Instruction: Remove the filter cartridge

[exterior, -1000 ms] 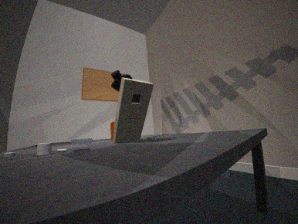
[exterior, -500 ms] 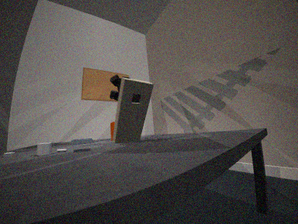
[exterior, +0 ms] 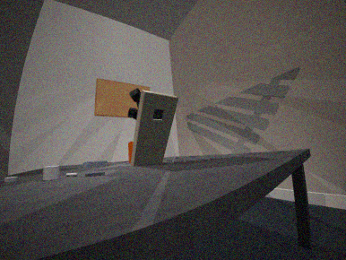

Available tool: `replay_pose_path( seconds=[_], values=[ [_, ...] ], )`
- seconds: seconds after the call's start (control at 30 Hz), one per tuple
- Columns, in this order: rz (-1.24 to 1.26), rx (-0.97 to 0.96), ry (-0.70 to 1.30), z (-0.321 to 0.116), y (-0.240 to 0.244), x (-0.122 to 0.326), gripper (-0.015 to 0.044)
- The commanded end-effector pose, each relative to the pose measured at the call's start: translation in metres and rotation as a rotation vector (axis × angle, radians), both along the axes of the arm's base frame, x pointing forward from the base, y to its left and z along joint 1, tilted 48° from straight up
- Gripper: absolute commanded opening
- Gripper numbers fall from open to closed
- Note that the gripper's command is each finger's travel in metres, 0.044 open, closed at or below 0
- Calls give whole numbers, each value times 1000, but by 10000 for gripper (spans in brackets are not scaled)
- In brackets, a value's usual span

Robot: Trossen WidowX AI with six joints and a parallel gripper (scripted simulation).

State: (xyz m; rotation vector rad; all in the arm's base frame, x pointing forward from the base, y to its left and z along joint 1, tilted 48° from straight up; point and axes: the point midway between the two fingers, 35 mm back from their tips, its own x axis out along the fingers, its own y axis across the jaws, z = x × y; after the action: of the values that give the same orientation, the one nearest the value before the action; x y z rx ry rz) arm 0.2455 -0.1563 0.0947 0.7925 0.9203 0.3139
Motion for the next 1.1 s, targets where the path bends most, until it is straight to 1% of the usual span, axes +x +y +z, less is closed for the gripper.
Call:
replay_pose_path(
  seconds=[0.0, 0.33, 0.43, 0.67, 0.9, 1.07],
  values=[
    [-3, 9, 2, -5, 6, 3, 305],
    [-3, 11, 0, -11, 13, 10, 305],
    [2, 2, -2, -9, 10, 9, 226],
    [2, 2, -2, -9, 10, 9, 179],
    [1, 4, -3, -4, 4, 14, 0],
    [0, 5, -3, 5, -6, 21, 0]
  ],
)
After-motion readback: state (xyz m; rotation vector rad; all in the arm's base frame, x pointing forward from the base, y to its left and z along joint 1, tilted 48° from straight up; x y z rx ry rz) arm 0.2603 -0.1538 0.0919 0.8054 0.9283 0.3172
